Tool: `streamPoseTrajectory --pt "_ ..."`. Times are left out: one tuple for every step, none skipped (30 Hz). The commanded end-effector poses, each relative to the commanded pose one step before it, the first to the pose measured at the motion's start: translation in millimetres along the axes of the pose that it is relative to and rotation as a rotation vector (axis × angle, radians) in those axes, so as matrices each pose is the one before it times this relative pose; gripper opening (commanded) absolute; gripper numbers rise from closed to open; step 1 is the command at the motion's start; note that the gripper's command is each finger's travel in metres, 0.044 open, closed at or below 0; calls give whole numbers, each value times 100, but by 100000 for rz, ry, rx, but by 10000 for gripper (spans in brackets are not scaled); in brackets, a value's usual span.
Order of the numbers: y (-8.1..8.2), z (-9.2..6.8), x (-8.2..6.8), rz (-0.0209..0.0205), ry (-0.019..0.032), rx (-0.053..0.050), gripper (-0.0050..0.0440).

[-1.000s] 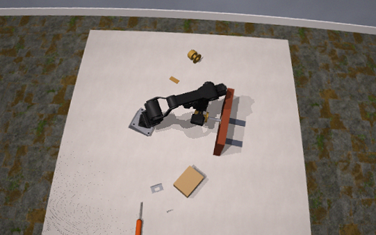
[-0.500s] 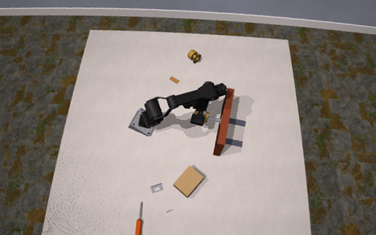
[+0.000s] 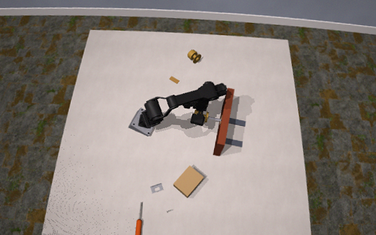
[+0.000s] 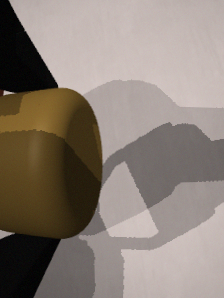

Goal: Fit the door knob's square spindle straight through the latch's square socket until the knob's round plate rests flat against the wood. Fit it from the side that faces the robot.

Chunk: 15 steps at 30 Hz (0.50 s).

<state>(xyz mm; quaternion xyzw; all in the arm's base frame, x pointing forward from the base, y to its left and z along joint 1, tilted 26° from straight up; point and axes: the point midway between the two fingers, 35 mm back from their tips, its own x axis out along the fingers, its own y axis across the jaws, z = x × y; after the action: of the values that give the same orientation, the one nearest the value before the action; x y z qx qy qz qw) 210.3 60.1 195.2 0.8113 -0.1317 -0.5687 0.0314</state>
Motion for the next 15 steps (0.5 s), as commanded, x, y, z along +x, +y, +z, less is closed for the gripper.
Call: streamPoseTrajectory --pt "27 -268 -377 -405 1486 495 0" --pt "0 0 0 0 0 0 0" --pt "0 0 0 0 0 0 0" --pt "0 0 0 0 0 0 0" --pt "0 0 0 0 0 0 0" --pt "18 1 -21 0 0 0 0" --pt "16 1 -19 0 0 0 0" --pt "0 0 0 0 0 0 0" --pt "0 0 0 0 0 0 0" --pt "0 0 0 0 0 0 0" --pt "0 0 0 0 0 0 0" --pt "-3 24 13 -63 160 101 0" --pt "-9 47 30 -120 310 196 0" --pt "-14 62 45 -162 417 264 0" --pt "-8 37 26 -96 243 155 0"
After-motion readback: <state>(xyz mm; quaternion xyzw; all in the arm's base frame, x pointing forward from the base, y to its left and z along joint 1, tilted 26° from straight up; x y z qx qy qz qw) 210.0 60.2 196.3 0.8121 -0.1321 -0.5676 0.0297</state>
